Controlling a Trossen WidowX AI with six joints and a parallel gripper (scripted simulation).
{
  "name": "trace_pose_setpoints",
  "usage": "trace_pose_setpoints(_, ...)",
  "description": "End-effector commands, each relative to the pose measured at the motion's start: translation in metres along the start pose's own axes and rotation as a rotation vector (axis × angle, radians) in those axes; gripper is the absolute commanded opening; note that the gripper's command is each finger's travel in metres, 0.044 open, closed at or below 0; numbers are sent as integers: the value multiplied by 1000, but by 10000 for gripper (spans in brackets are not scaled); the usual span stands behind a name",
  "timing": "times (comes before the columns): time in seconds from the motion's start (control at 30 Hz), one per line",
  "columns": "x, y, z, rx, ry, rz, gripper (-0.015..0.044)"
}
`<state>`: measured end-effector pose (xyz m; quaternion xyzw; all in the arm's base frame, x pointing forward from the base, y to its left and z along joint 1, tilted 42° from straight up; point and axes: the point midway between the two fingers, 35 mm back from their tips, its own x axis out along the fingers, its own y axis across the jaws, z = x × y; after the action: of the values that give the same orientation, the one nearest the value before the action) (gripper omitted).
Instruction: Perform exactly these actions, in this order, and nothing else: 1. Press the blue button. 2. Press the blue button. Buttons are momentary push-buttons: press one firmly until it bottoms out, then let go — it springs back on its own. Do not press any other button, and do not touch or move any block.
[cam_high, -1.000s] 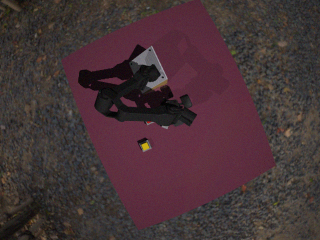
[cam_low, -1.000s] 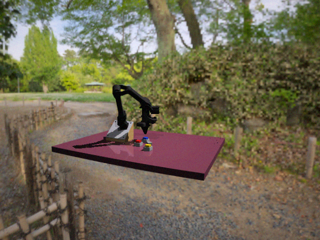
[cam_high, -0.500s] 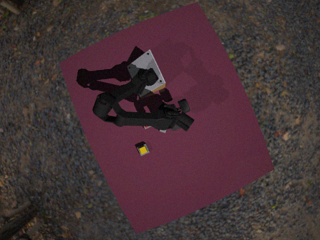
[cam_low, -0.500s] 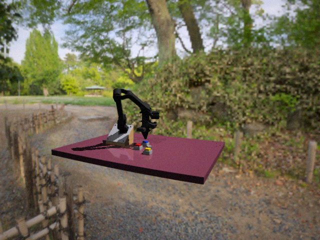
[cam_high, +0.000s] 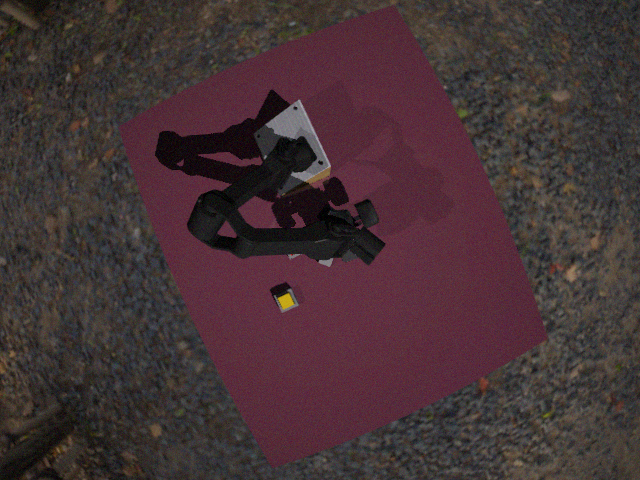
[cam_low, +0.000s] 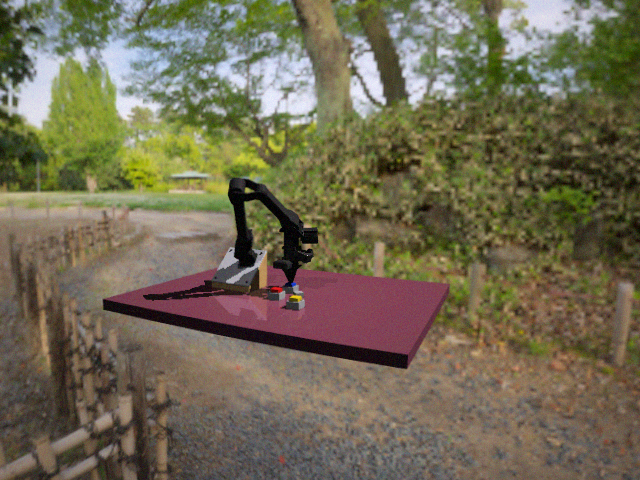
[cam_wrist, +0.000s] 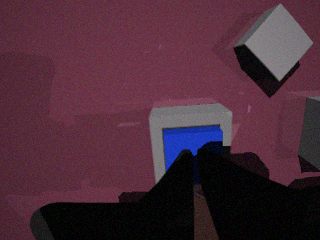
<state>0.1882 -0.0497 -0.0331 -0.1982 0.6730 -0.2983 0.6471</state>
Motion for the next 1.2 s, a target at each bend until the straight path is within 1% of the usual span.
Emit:
trace_pose_setpoints(0.0,4,0,-2,-10,6,-7,20)
trace_pose_setpoints(0.6,4,0,-2,-10,6,-7,20)
trace_pose_setpoints(0.67,-7,0,0,-4,3,-3,20)
trace_pose_setpoints(0.73,-27,0,-1,-9,6,-5,20)
trace_pose_setpoints(0.77,-29,0,-2,-10,6,-6,20)
trace_pose_setpoints(0.97,-29,0,-2,-10,6,-6,20)
trace_pose_setpoints(1.17,-20,1,-1,-10,6,-5,20)
